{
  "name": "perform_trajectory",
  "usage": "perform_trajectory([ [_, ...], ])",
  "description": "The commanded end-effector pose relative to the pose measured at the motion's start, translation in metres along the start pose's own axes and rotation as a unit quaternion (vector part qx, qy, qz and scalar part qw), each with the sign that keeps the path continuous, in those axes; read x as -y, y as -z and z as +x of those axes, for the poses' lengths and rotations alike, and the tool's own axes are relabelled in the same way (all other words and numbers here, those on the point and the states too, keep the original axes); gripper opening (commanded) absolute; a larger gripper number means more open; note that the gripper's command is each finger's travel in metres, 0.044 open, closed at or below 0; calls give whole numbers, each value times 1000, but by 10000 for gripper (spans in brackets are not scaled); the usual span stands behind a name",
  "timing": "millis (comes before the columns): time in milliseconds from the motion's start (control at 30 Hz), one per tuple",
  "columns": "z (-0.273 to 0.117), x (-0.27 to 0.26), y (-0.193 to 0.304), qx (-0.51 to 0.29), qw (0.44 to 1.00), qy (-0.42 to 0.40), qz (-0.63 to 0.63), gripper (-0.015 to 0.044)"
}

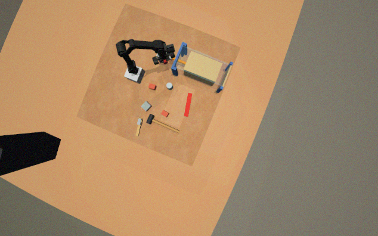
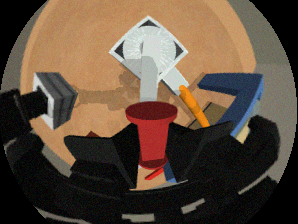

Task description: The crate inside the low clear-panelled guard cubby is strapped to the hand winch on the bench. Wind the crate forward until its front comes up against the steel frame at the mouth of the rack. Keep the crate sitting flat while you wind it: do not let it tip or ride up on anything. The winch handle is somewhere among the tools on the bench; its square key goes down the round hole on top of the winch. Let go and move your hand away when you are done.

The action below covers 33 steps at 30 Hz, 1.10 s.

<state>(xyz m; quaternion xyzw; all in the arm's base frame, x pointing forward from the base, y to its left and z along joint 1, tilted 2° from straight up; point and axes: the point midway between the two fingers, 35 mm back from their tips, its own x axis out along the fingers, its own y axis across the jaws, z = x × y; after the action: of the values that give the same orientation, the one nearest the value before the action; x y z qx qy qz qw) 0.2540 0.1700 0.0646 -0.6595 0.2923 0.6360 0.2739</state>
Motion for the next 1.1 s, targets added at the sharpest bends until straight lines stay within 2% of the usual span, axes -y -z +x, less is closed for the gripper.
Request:
perform_trajectory([
  [0,0,12,-1,2,1000,11,0,0],
  [1067,-1,47,-10,2,1000,12,0,0],
])
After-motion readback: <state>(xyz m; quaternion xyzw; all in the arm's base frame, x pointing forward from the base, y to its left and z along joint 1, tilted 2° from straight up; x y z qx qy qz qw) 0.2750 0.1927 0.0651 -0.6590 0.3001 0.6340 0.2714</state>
